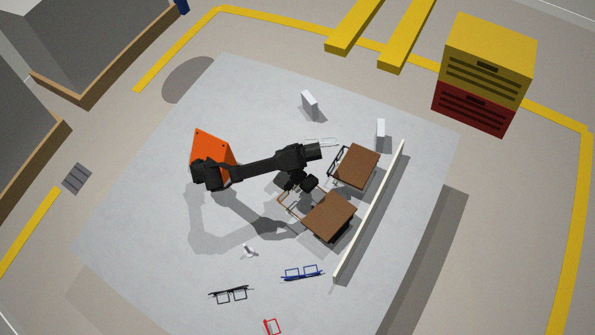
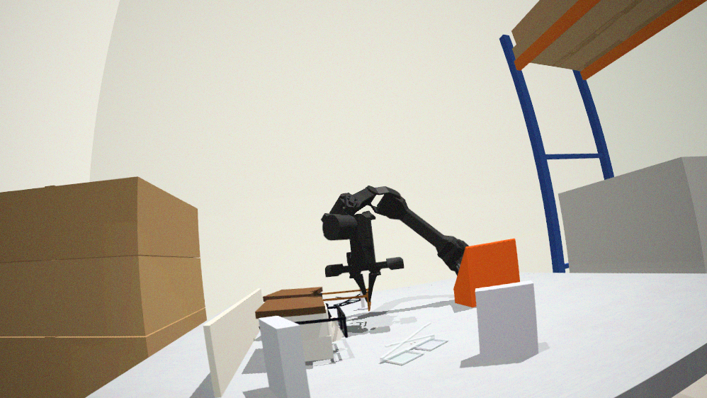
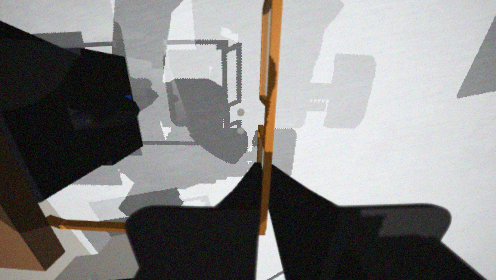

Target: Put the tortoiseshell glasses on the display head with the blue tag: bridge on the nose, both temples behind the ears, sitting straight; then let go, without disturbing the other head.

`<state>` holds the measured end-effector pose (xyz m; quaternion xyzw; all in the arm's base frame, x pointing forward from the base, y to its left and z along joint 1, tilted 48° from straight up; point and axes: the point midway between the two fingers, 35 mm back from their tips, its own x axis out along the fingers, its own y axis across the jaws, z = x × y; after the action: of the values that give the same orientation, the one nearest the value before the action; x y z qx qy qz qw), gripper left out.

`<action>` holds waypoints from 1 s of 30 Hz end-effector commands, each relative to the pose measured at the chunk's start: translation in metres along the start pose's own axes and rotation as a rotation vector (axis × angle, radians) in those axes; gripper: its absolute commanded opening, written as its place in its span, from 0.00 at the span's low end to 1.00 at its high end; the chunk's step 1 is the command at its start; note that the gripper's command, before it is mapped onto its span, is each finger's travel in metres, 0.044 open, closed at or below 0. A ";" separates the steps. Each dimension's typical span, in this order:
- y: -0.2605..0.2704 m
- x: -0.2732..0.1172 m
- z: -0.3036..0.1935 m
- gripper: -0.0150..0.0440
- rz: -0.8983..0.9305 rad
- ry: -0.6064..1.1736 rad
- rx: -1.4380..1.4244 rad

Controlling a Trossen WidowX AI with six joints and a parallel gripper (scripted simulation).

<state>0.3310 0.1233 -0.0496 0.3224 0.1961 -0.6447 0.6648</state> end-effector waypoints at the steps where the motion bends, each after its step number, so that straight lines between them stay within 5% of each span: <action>1: 0.008 0.001 -0.001 0.25 0.002 -0.004 -0.006; 30: 0.051 0.000 -0.001 0.25 0.003 -0.005 -0.005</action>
<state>0.3744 0.1226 -0.0411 0.3216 0.1964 -0.6443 0.6655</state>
